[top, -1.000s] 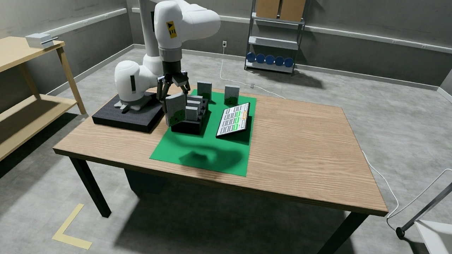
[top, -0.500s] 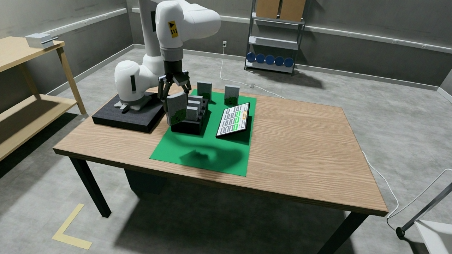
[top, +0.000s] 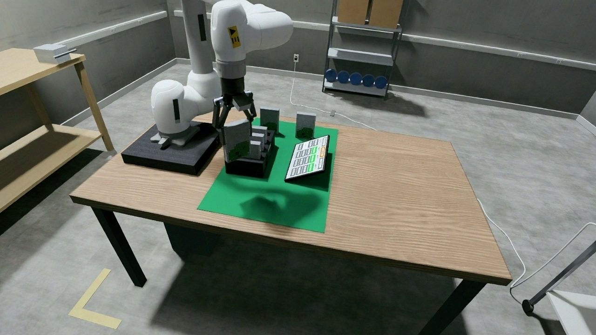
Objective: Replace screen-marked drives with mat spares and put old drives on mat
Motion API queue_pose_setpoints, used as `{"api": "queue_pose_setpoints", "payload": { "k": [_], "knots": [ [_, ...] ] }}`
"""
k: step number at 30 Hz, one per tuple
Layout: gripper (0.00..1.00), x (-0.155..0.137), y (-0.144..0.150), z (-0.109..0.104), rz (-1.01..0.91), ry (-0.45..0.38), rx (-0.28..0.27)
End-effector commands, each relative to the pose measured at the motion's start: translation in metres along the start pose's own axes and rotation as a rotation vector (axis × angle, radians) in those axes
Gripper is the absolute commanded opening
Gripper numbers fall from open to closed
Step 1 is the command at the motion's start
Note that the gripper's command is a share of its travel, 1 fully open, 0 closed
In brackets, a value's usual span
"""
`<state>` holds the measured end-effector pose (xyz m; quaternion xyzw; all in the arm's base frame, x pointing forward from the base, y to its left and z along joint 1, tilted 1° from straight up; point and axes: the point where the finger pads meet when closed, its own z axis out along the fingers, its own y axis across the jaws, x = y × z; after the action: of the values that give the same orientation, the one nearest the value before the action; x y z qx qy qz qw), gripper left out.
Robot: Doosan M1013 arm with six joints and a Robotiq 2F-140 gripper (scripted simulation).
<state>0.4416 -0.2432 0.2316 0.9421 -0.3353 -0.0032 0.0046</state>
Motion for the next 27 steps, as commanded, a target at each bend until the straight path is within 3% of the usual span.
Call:
{"api": "queue_pose_setpoints", "payload": {
  "k": [1,27],
  "knots": [
    [0.1,-0.003,-0.008,-0.001,0.019,0.001,0.0],
    [0.1,-0.047,-0.087,-0.002,0.209,0.001,0.001]
  ]
}}
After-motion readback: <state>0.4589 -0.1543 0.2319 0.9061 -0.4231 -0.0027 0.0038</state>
